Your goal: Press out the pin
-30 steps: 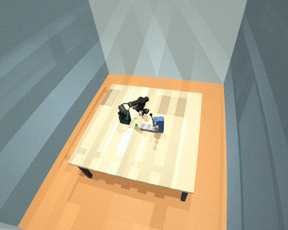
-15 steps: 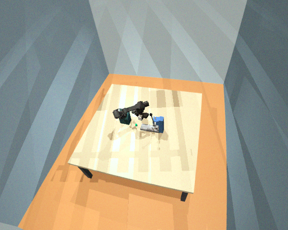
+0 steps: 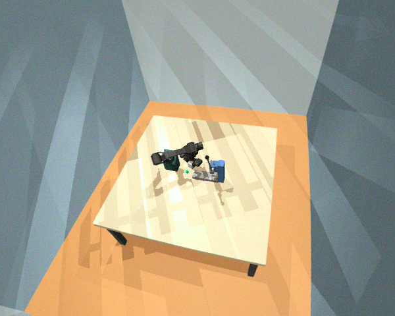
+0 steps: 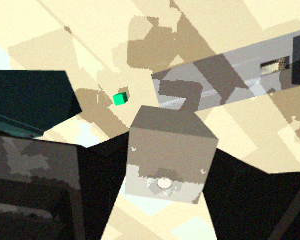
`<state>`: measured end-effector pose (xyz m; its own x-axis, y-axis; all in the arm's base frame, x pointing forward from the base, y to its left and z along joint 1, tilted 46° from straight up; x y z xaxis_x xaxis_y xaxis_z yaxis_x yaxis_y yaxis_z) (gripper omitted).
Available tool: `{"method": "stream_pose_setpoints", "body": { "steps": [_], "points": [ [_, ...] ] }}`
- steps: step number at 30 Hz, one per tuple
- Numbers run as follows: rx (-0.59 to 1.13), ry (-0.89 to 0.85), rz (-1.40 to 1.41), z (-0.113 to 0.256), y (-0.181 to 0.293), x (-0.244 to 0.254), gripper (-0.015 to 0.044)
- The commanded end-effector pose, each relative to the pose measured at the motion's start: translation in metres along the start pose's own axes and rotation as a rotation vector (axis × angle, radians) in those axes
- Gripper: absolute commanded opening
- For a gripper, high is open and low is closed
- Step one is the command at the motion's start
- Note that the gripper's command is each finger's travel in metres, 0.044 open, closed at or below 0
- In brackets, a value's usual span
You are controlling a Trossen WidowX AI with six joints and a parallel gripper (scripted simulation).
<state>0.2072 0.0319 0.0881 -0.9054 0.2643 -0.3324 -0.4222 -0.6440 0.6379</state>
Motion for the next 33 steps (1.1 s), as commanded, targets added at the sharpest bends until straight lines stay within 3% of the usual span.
{"method": "stream_pose_setpoints", "body": {
  "steps": [1, 33],
  "points": [
    [-0.005, 0.005, -0.136, 0.0017, 0.0022, -0.0013, 0.0000],
    [-0.009, 0.000, -1.246, 0.0017, 0.0023, -0.0014, 0.0000]
  ]
}}
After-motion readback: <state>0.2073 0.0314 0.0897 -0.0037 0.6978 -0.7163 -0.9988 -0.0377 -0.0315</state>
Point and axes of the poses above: the point midway between the two fingers, 35 mm back from their tips, its own z axis back along the fingers, its own x axis across the jaws, y = z × x, the point moved 3 cm from there along z, back along the fingers, and after that the axes turned 7 degrees about -z, right-handed, at the moved point
